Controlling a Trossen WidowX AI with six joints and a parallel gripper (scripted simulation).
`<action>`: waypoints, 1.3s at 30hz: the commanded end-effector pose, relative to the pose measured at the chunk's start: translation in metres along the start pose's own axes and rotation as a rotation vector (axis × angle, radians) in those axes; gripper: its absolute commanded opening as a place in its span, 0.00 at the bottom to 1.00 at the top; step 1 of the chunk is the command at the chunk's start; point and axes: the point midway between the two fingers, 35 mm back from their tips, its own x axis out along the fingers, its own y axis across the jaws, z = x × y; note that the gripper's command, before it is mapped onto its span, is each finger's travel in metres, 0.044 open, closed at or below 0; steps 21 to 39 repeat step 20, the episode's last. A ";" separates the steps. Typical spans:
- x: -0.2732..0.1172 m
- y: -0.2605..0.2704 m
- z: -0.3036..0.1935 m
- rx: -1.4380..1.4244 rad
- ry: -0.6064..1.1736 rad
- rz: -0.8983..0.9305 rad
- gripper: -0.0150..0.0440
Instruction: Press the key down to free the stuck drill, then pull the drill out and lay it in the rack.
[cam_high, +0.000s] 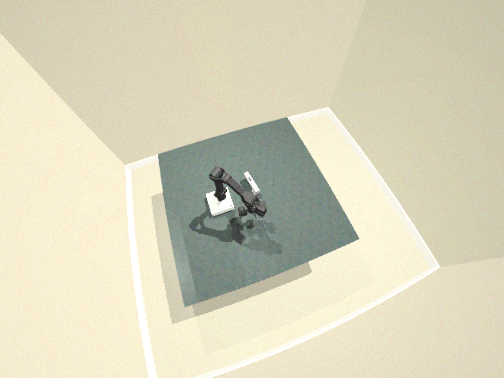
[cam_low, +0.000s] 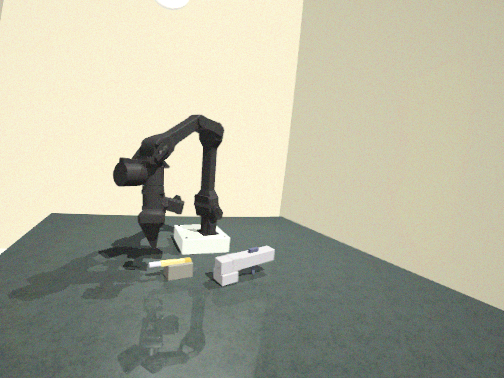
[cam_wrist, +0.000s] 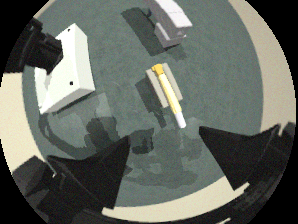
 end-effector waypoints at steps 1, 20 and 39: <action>-0.009 0.032 -0.005 0.265 -0.060 -0.086 1.00; -0.058 0.143 0.003 1.548 -0.311 -0.758 1.00; -0.058 0.143 0.003 1.548 -0.311 -0.758 1.00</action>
